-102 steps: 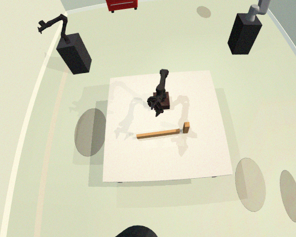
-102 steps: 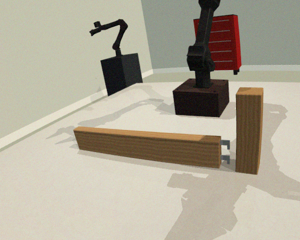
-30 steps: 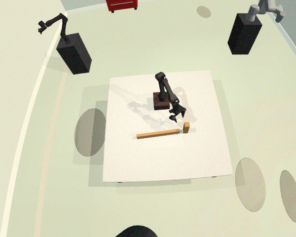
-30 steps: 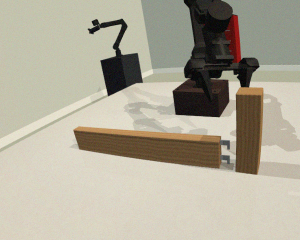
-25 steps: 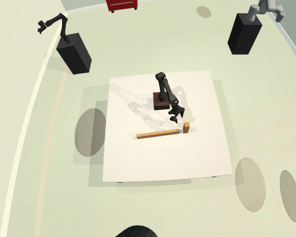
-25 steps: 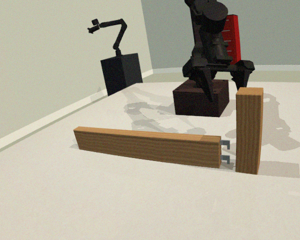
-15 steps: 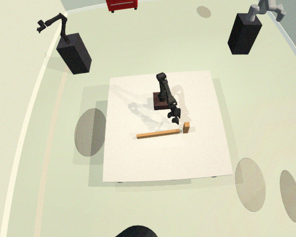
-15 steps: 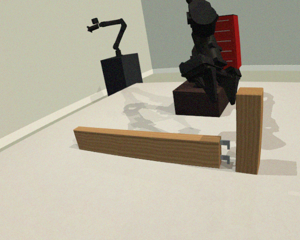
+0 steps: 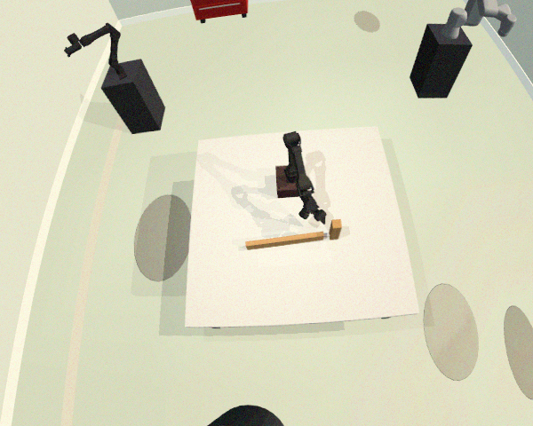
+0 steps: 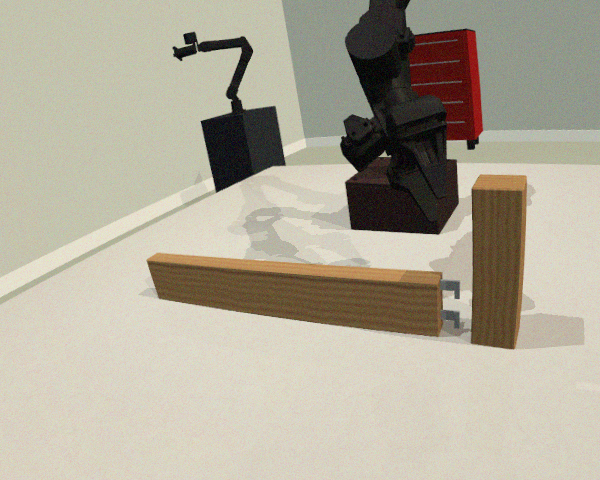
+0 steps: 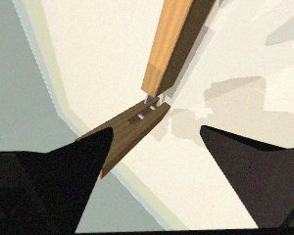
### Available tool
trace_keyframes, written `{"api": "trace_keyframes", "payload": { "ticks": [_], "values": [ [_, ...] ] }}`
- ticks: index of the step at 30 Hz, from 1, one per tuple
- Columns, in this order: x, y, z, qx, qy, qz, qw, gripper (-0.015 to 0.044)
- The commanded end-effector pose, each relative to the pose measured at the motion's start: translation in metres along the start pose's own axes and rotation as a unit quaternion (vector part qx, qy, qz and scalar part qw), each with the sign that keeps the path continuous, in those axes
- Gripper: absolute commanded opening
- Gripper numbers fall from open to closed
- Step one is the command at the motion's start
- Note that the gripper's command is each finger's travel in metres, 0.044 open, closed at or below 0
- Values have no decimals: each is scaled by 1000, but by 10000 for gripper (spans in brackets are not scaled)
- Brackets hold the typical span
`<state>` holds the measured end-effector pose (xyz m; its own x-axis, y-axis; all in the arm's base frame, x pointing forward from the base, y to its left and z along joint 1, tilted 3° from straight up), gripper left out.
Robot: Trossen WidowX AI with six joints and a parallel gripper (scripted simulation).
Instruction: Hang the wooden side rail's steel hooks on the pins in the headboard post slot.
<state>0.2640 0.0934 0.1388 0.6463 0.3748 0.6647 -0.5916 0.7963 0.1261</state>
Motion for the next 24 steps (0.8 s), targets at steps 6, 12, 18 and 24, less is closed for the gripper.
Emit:
{"api": "trace_keyframes", "payload": {
  "ticks": [6,12,18,24],
  "values": [
    [-4,-15,-4,38,-39,298,953,440],
    [-5,-22,-4,44,-72,449,890,440],
    [-7,-29,-3,38,-107,587,802,440],
    [-9,-36,-2,19,-143,708,691,440]
  ]
}}
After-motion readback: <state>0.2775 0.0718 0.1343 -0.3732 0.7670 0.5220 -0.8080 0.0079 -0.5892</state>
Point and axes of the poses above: the point midway between the two fingers, 35 mm back from their tips, its own z axis back along the fingers, its own x axis across the jaws, y = z × x, the point moved 7 cm from there along z, back along the fingers, and after that the axes turned 5 degrees about z, right-handed, at the moved point
